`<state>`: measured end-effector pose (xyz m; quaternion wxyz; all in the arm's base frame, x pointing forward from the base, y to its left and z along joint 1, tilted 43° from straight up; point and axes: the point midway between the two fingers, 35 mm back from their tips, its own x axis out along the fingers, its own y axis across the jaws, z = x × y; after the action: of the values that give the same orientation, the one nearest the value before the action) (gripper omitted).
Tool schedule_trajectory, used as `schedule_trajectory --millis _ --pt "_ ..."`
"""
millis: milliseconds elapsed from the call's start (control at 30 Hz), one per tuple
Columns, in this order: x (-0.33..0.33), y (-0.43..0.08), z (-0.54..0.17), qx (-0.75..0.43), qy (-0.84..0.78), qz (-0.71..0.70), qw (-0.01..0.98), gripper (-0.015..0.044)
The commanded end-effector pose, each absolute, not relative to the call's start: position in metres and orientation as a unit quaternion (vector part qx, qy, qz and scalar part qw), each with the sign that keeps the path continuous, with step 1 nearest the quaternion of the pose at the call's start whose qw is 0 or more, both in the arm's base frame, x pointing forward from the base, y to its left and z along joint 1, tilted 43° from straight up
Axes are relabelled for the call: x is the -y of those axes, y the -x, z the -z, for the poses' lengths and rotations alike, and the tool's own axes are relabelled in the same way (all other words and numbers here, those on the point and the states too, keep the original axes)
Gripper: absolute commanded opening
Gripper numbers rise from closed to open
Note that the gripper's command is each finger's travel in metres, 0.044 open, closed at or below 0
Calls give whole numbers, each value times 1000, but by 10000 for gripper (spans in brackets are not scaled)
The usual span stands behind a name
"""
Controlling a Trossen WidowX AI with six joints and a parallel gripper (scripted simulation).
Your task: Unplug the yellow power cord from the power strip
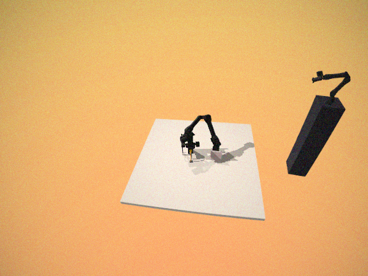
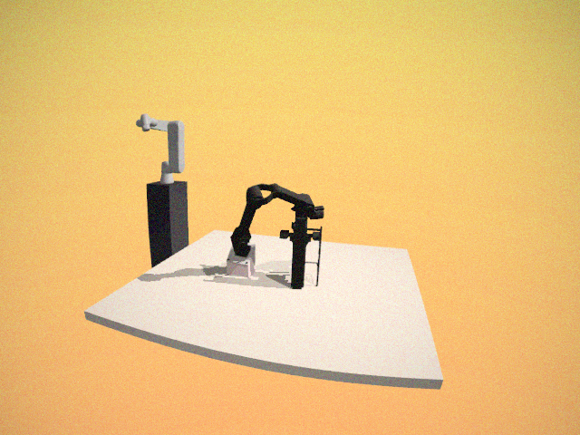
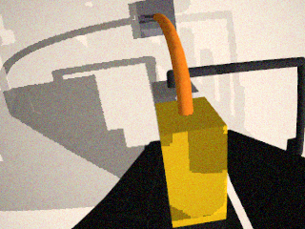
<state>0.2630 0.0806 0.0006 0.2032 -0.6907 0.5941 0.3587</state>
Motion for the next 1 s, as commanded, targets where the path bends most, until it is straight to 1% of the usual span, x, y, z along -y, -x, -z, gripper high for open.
schedule_trajectory --millis 0,167,967 --pt "-81 -264 -1 -594 691 -358 205 28" --pt "-81 -264 -1 -594 691 -358 205 0" --pt "-109 -256 22 -593 691 -360 204 0"
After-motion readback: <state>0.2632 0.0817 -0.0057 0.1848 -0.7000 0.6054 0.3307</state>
